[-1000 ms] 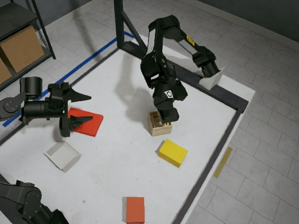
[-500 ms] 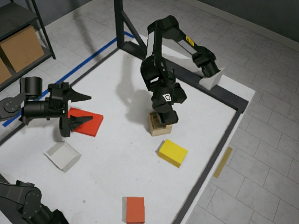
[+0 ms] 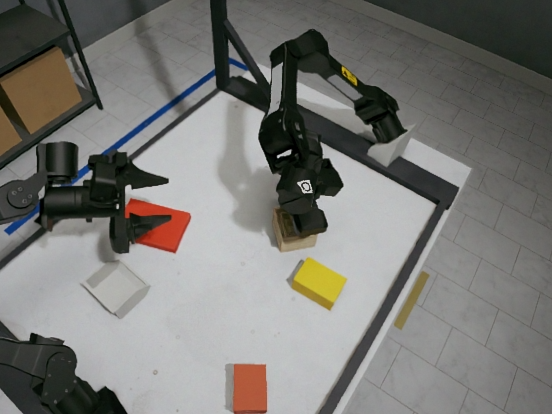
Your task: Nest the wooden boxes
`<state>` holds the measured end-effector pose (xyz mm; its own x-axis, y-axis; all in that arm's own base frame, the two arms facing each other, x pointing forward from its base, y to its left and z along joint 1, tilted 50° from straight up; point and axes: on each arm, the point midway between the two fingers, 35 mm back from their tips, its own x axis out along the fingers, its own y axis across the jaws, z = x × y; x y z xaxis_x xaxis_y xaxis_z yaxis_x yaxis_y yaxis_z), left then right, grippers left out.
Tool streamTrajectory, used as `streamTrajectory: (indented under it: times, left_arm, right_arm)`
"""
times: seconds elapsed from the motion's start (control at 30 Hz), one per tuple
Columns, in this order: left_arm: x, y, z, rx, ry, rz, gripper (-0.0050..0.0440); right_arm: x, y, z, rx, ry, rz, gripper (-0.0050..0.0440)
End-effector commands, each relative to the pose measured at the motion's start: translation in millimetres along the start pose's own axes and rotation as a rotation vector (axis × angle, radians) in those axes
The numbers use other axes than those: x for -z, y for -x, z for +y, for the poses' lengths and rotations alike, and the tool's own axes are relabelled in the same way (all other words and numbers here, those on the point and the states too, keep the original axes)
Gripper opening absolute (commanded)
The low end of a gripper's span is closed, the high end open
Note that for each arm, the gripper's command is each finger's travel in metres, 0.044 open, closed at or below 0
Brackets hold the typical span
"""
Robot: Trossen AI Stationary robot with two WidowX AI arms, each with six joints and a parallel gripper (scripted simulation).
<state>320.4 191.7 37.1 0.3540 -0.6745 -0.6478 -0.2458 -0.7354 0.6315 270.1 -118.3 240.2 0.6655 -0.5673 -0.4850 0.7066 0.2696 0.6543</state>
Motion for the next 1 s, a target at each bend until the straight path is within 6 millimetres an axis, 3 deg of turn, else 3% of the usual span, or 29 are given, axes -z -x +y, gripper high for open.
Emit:
streamTrajectory:
  times: [0.0,0.97]
  left_arm:
    - [4.5,1.6,3.7,0.014,-0.012,0.013,0.0071]
    - [4.8,-15.7,2.9,0.013,-0.010,0.013,0.0071]
  right_arm:
    - [0.2,1.2,0.2,-0.005,-0.004,-0.001,0.0400]
    - [0.2,1.2,0.2,-0.005,-0.004,-0.001,0.0400]
